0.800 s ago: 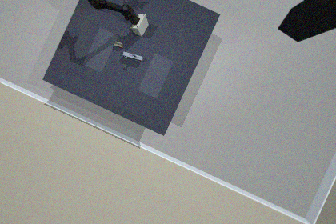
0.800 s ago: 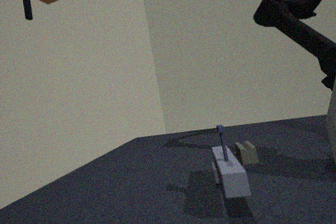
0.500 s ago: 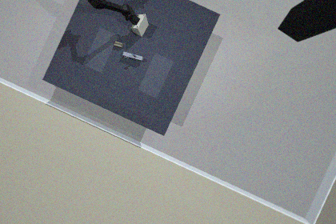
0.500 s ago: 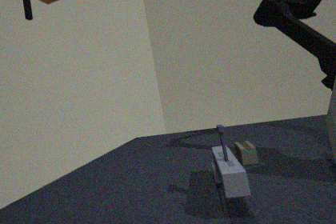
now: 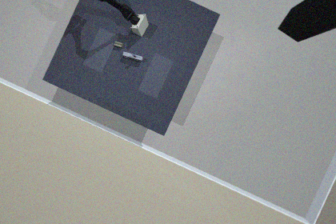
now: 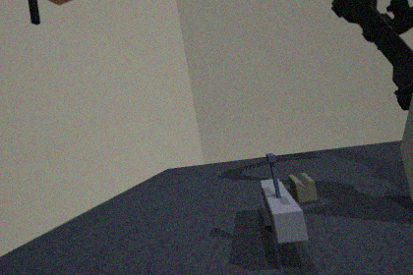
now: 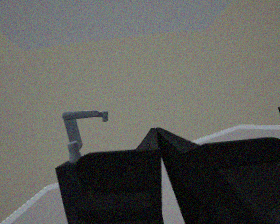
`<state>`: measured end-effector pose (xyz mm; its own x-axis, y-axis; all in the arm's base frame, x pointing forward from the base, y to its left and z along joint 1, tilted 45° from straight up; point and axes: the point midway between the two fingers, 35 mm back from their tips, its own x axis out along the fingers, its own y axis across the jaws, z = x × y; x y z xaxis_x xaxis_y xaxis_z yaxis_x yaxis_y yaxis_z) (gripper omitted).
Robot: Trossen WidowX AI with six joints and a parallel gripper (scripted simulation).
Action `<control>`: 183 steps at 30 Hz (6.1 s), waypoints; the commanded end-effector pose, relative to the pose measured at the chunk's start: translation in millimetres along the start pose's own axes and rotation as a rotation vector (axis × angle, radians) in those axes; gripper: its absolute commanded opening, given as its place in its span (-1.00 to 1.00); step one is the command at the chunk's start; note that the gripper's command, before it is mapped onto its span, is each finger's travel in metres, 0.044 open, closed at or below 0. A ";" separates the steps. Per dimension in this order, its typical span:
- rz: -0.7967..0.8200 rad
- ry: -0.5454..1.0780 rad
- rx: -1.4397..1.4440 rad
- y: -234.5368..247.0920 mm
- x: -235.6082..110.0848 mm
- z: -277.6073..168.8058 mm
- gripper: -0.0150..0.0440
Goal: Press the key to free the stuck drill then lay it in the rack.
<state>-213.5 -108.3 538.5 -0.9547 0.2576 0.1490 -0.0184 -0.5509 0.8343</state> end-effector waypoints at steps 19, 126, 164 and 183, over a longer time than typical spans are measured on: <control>0.704 0.762 -0.397 56.5 -250.9 -212.1 -0.49; 2.921 -0.224 -1.890 -638.3 -474.9 17.6 -0.49; 2.920 -0.224 -1.889 -642.6 -479.0 4.1 -0.49; 2.920 -0.225 -1.889 -643.6 -480.3 -2.7 -0.49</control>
<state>262.0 135.7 -59.7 0.1306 -0.6749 -0.7263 -0.2873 0.6753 -0.6792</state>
